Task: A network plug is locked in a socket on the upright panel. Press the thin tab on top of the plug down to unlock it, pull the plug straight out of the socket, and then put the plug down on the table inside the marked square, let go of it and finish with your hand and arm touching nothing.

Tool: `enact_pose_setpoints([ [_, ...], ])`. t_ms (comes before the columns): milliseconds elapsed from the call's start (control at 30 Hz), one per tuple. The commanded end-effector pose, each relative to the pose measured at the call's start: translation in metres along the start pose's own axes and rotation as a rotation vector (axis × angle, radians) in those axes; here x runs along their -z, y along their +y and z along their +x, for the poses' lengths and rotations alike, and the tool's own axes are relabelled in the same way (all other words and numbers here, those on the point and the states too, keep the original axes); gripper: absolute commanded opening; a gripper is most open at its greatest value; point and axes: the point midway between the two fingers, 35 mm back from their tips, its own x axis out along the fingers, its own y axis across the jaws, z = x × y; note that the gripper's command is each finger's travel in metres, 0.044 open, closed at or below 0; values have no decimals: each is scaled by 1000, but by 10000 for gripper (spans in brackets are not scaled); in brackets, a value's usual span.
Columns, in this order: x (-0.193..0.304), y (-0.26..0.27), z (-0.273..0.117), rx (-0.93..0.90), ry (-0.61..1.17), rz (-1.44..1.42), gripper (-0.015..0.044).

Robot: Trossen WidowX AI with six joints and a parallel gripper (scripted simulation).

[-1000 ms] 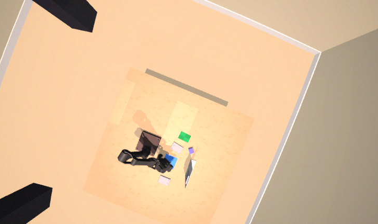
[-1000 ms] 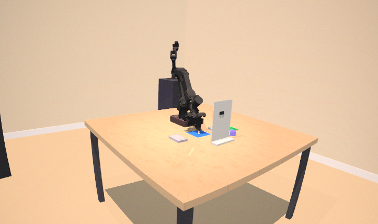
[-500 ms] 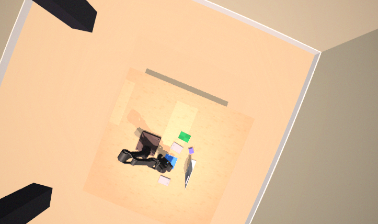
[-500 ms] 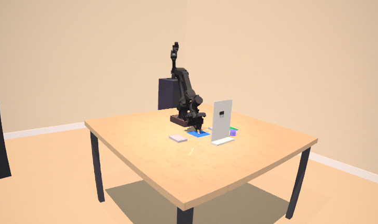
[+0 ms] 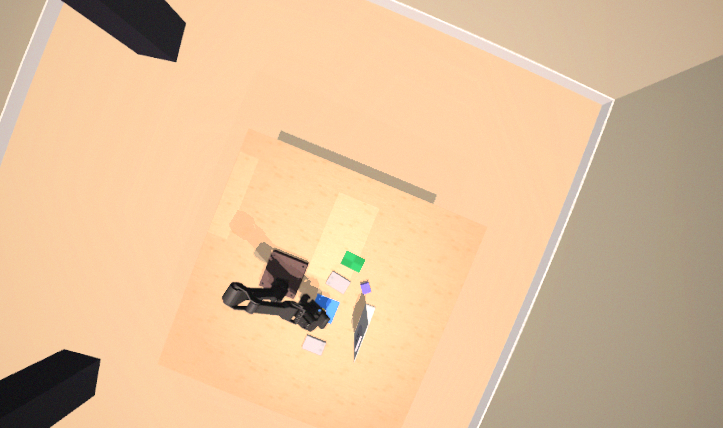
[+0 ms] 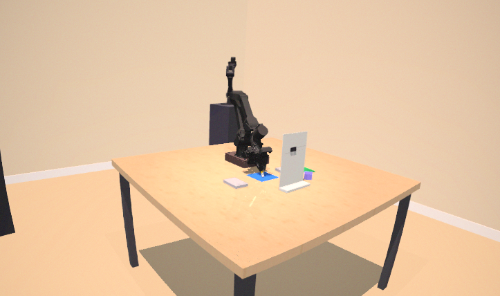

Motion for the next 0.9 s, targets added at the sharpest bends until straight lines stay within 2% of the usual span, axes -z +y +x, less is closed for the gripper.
enact_pose_setpoints([
  [0,0,1,-3,-2,0,0,156],
  [867,1,5,-20,-2,2,-2,156],
])
